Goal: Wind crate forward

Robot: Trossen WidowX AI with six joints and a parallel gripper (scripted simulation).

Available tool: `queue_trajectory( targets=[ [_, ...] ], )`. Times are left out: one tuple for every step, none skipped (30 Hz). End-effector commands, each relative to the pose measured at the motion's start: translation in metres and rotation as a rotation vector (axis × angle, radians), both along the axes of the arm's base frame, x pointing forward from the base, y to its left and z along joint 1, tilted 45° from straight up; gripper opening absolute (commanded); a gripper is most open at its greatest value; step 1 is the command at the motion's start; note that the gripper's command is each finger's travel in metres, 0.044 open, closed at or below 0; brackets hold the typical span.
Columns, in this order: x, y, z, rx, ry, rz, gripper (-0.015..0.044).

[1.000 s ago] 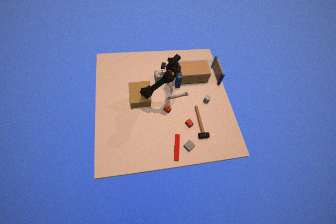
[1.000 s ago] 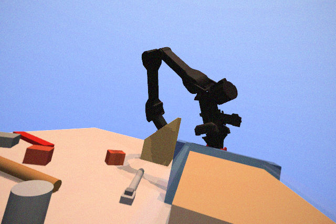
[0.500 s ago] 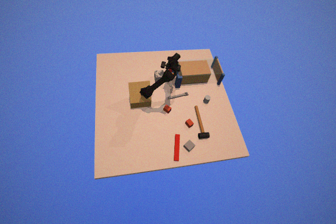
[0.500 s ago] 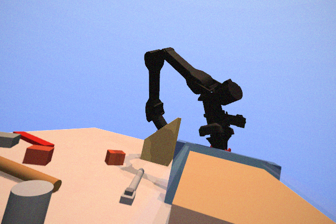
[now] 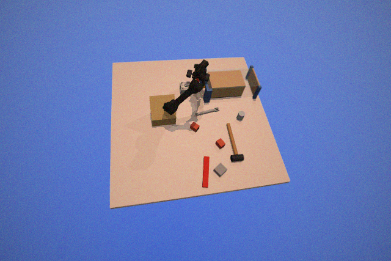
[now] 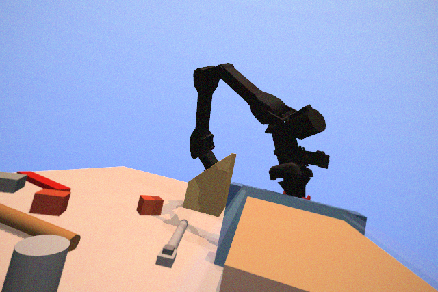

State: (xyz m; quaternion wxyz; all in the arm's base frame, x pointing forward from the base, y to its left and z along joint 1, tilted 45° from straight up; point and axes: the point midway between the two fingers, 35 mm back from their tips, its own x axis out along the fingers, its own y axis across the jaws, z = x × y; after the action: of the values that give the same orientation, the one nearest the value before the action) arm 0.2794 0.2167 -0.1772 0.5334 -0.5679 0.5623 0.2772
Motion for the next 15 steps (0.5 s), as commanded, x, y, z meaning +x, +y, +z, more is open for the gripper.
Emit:
queue_trajectory(
  targets=[
    [-0.0061, 0.0077, -0.0082, 0.017, 0.017, 0.0, 0.0],
    [-0.0064, 0.0082, -0.0087, 0.017, 0.017, 0.0, 0.0],
    [-0.0069, 0.0091, -0.0095, 0.017, 0.017, 0.0, 0.0],
    [-0.0072, 0.0096, -0.01, 0.017, 0.017, 0.0, 0.0],
    [-0.0076, 0.0104, -0.0108, 0.017, 0.017, 0.0, 0.0],
    [-0.0079, 0.011, -0.0113, 0.017, 0.017, 0.0, 0.0],
    [-0.0084, 0.0118, -0.0121, 0.017, 0.017, 0.0, 0.0],
    [-0.0088, 0.0123, -0.0126, 0.017, 0.017, 0.0, 0.0],
    [-0.0093, 0.0131, -0.0133, 0.017, 0.017, 0.0, 0.0],
    [-0.0096, 0.0137, -0.0139, 0.017, 0.017, 0.0, 0.0],
    [-0.0102, 0.0145, -0.0146, 0.018, 0.017, 0.0, 0.0],
    [-0.0105, 0.015, -0.0151, 0.018, 0.017, 0.0, 0.0],
    [-0.0115, 0.0163, -0.0164, 0.018, 0.017, 0.0, 0.0],
    [-0.0115, 0.0163, -0.0164, 0.018, 0.017, 0.0, 0.0],
    [-0.0119, 0.0169, -0.017, 0.018, 0.017, 0.0, 0.0]
  ],
)
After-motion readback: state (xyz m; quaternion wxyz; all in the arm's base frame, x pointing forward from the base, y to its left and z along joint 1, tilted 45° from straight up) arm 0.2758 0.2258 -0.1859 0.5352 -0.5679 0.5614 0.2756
